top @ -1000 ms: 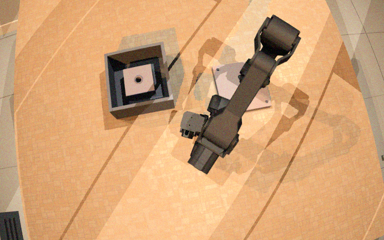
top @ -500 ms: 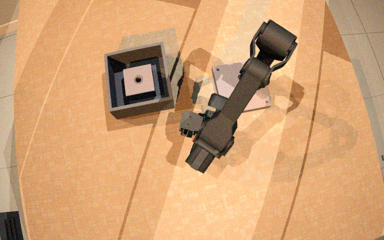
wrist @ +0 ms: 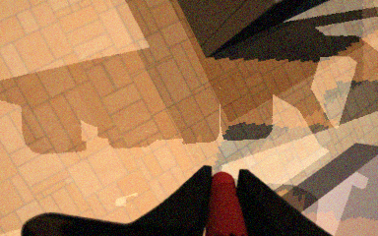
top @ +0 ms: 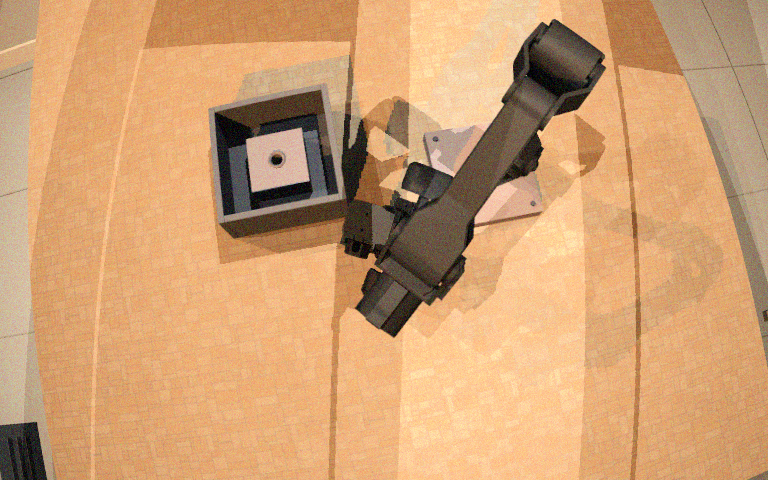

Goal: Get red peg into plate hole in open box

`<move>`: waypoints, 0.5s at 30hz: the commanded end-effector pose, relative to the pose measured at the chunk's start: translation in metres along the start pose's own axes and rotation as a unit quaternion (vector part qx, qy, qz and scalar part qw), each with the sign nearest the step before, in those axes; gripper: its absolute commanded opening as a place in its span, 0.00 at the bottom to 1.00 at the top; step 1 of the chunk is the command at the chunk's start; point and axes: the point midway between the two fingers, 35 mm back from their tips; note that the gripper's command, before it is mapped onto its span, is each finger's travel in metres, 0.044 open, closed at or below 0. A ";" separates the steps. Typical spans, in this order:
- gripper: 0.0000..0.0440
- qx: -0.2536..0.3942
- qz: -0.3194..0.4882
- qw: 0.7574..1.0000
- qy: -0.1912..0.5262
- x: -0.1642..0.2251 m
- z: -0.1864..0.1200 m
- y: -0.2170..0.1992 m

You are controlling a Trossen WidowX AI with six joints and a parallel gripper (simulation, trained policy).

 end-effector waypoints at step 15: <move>0.00 -0.002 0.112 0.992 -0.051 -0.072 -0.032 -0.041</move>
Point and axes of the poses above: the point midway between the two fingers, 35 mm back from their tips, its own z axis out along the fingers, its own y axis across the jaws, x = y × z, and after that the axes turned 11 degrees about -z, right-handed
